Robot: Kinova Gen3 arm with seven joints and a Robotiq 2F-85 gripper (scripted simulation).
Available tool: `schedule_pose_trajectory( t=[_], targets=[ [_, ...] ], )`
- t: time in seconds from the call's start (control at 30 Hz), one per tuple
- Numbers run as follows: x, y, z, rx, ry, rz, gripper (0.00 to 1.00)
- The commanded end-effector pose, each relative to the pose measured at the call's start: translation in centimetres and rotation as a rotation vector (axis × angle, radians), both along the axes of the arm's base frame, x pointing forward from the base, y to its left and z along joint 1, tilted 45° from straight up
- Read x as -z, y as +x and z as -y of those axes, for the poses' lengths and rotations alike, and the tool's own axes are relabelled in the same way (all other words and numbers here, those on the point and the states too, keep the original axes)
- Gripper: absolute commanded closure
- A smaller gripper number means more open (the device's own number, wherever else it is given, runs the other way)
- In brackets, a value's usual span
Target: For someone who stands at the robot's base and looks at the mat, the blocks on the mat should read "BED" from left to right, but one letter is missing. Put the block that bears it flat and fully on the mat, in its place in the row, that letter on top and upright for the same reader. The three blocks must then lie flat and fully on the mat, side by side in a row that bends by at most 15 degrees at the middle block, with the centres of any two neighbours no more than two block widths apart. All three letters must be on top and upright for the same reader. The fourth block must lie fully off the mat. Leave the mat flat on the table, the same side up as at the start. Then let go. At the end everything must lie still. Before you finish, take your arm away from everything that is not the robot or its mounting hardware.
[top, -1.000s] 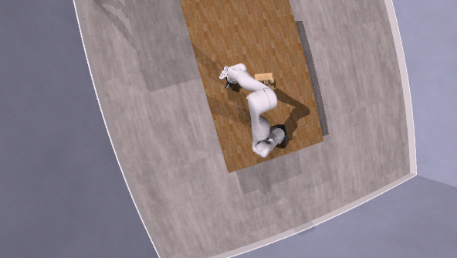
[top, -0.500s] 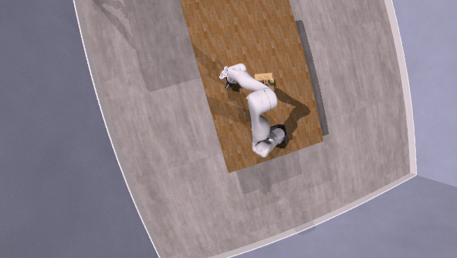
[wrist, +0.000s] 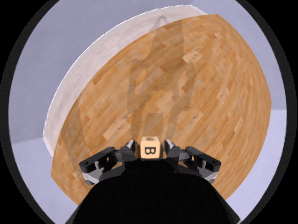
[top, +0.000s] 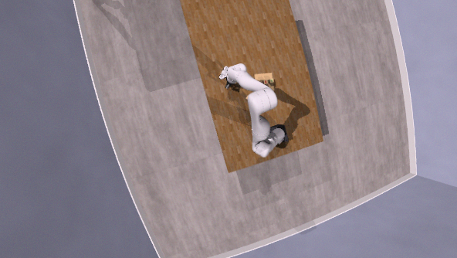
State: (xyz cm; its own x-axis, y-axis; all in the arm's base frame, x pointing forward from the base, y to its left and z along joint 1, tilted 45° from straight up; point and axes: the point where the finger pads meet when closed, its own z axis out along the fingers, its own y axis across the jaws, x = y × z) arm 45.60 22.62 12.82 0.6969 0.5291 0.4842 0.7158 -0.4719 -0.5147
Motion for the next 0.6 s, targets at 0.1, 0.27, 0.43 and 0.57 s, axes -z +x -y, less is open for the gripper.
schedule_pose_trajectory(
  t=[0.1,0.27,0.43,0.57],
  targets=[
    [-0.03,0.06,0.06,0.001,0.0,0.001,0.54],
    [-0.03,0.06,0.06,0.001,0.0,0.001,0.54],
    [-0.03,0.06,0.06,0.001,0.0,0.001,0.54],
    [-0.03,0.06,0.06,0.001,0.0,0.001,0.74]
  ],
)
